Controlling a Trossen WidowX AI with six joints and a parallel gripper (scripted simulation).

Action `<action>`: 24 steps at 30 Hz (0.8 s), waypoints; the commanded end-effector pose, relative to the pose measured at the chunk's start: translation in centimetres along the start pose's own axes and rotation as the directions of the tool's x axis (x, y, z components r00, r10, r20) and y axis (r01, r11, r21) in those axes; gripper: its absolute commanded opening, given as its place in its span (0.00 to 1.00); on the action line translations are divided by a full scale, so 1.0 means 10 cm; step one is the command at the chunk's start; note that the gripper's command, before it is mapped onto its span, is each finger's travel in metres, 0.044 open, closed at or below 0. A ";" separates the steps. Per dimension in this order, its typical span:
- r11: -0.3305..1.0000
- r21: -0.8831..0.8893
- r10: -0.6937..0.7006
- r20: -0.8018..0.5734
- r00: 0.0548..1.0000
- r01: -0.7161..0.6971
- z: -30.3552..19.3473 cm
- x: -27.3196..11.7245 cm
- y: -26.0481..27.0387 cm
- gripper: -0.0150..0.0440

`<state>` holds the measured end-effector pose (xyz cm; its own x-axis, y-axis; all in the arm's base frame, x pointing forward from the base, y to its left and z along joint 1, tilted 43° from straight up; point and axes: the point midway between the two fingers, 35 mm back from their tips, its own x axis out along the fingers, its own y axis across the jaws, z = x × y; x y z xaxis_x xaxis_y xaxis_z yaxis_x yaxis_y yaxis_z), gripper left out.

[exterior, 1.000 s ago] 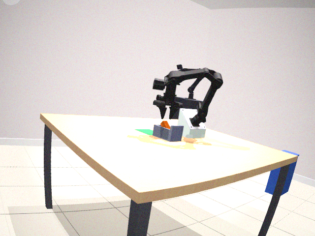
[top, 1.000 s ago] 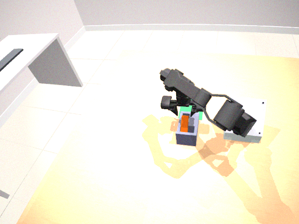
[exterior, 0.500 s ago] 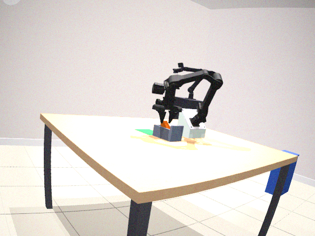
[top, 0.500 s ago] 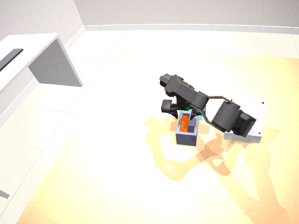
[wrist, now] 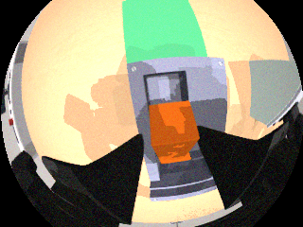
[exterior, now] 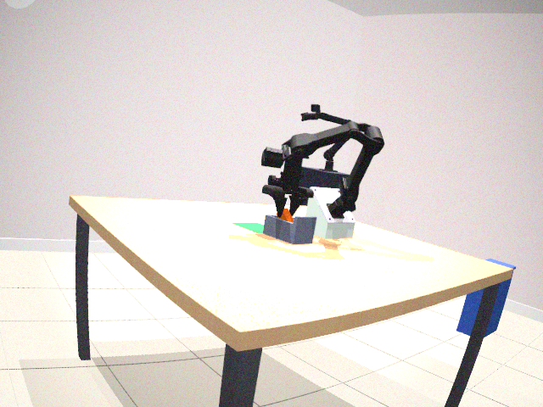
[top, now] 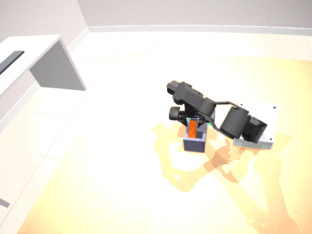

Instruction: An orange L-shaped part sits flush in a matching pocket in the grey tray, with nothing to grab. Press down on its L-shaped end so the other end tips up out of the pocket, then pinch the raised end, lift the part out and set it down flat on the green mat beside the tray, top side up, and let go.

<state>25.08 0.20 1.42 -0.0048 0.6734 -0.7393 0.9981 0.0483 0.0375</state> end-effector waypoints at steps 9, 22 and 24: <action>1.000 -0.001 0.000 0.000 1.000 0.000 0.00 0.00 0.00 0.42; 1.000 0.000 0.000 -0.001 1.000 0.000 0.00 -0.03 0.00 0.25; 1.000 0.001 0.000 -0.002 1.000 0.000 0.00 -0.05 0.00 0.25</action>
<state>24.96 0.13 1.49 -0.0077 0.6757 -0.7371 0.9984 0.0462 0.0320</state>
